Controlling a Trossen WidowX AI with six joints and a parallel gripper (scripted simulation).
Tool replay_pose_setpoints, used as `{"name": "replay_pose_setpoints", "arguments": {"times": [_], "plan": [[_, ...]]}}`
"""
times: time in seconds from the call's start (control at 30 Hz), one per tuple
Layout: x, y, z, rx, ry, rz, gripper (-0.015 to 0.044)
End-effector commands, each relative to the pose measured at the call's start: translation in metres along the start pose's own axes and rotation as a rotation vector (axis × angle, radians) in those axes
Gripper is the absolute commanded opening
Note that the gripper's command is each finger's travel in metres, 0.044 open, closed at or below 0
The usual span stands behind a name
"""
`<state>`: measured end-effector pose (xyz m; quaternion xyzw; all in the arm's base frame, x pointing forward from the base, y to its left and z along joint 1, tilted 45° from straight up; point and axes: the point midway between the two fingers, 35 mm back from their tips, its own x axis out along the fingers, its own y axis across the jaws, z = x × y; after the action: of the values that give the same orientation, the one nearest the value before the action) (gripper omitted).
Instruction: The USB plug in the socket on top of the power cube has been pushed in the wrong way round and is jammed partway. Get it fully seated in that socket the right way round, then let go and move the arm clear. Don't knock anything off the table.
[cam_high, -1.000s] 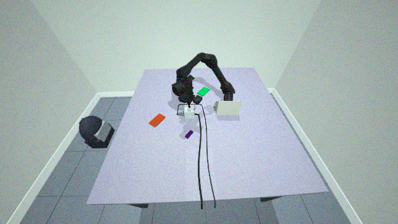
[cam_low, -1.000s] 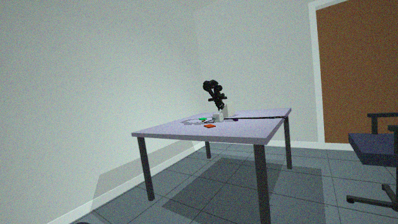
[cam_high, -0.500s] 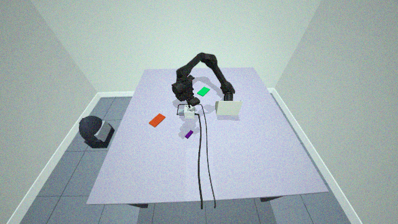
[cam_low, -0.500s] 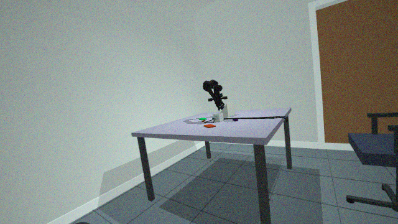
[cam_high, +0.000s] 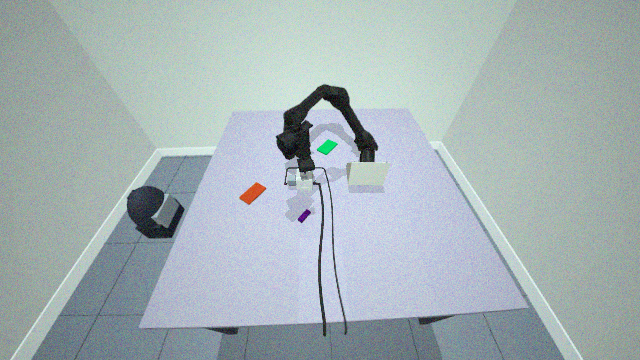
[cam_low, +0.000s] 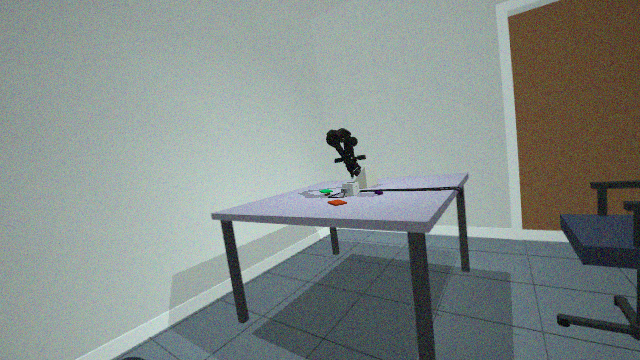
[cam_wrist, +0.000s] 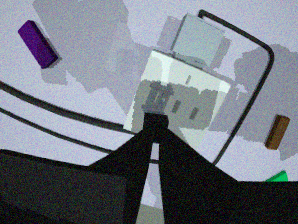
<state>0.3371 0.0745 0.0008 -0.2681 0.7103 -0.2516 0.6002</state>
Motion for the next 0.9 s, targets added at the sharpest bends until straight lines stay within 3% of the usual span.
{"name": "replay_pose_setpoints", "arguments": {"times": [0.0,0.87], "plan": [[0.0003,0.0000,0.0000,0.091,0.000,0.000,0.0000],[0.0004,0.0000,0.0000,0.772,0.001,0.000,0.0000]]}}
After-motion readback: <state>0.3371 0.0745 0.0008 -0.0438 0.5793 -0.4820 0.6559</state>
